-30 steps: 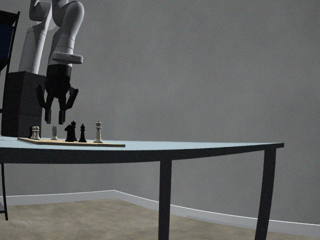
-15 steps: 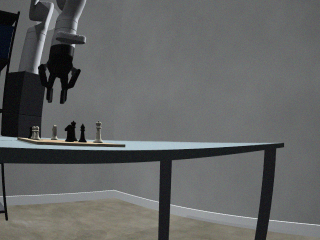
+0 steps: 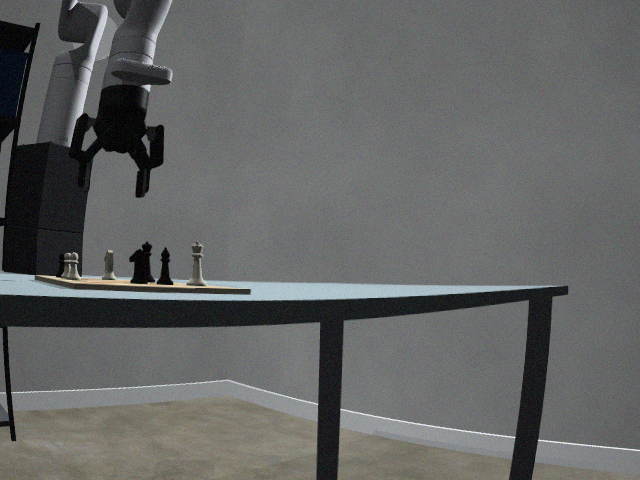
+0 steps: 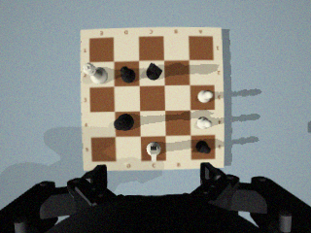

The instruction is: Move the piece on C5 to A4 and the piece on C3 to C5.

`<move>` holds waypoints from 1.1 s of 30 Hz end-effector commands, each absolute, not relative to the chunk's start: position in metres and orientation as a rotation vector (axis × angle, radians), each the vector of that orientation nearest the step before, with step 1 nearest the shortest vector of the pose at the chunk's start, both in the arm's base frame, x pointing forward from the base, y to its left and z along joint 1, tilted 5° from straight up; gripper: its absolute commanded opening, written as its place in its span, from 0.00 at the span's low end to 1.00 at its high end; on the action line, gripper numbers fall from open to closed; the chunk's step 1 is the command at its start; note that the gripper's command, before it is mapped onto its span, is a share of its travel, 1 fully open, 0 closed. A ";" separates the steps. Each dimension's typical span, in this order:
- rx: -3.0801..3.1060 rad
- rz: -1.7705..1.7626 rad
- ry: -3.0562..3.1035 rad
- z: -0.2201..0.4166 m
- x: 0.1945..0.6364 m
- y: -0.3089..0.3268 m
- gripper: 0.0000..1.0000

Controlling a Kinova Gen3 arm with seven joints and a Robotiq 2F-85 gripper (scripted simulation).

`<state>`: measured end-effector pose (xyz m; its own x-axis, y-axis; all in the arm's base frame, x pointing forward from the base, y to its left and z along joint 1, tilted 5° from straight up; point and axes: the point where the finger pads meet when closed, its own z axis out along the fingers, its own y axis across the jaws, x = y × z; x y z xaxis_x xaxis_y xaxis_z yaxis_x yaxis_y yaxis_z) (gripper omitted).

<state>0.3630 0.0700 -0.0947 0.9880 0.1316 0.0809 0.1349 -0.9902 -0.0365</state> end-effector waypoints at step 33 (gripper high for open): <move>-3.090 -0.124 -0.207 -0.035 0.359 0.067 1.00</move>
<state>0.3521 0.0711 -0.0457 0.9886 0.1375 0.0614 0.1403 -0.9892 -0.0432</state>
